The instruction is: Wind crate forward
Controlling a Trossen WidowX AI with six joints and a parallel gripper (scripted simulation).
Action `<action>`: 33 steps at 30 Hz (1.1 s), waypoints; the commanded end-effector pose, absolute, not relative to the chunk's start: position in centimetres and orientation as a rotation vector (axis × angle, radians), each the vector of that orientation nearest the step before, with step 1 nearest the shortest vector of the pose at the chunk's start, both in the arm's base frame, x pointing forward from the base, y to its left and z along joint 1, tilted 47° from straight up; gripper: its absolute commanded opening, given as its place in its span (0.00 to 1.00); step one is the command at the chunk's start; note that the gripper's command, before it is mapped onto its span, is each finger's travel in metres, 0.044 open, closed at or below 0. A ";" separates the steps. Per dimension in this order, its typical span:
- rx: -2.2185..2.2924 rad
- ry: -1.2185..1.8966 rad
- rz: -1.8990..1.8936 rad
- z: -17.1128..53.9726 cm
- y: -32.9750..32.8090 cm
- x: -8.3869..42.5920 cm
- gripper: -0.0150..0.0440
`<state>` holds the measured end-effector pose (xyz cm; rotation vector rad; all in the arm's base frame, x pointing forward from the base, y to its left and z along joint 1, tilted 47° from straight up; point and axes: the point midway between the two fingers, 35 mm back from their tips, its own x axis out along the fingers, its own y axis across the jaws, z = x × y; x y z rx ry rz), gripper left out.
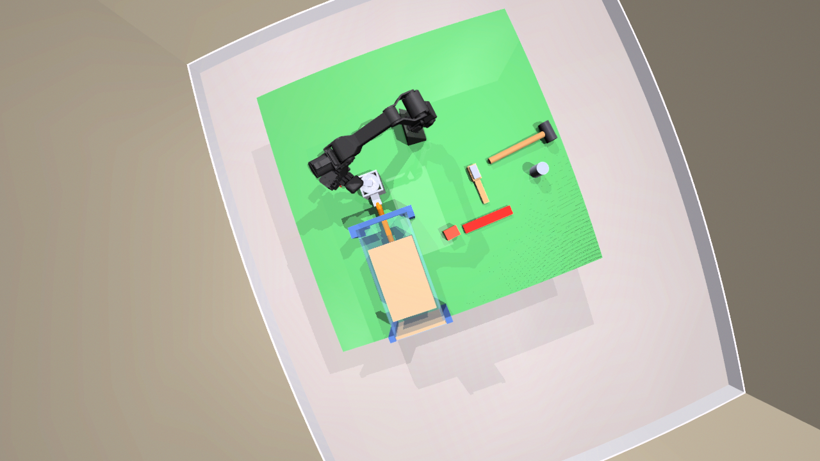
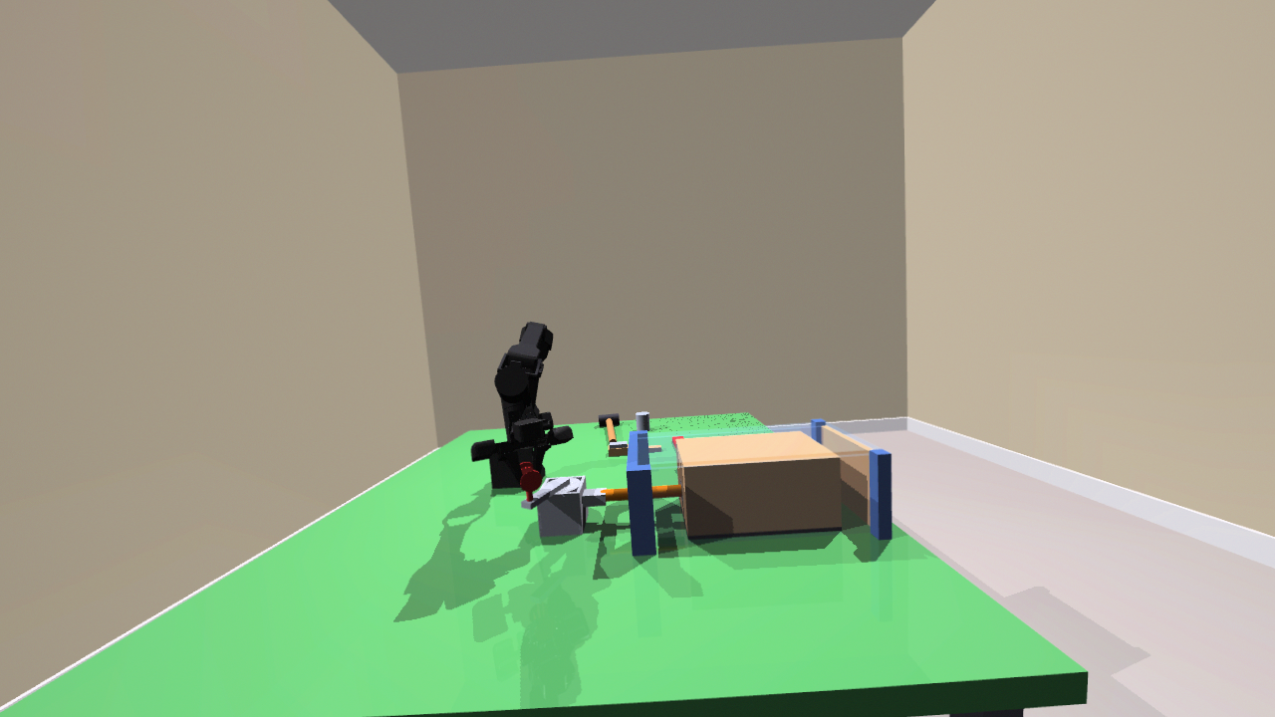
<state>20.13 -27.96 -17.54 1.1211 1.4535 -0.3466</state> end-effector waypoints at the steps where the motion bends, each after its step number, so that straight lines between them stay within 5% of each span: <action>1: 1.103 1.423 -0.313 -17.8 -27.8 22.7 0.25; 33: 1.104 1.421 -0.311 -17.6 -27.3 25.6 0.25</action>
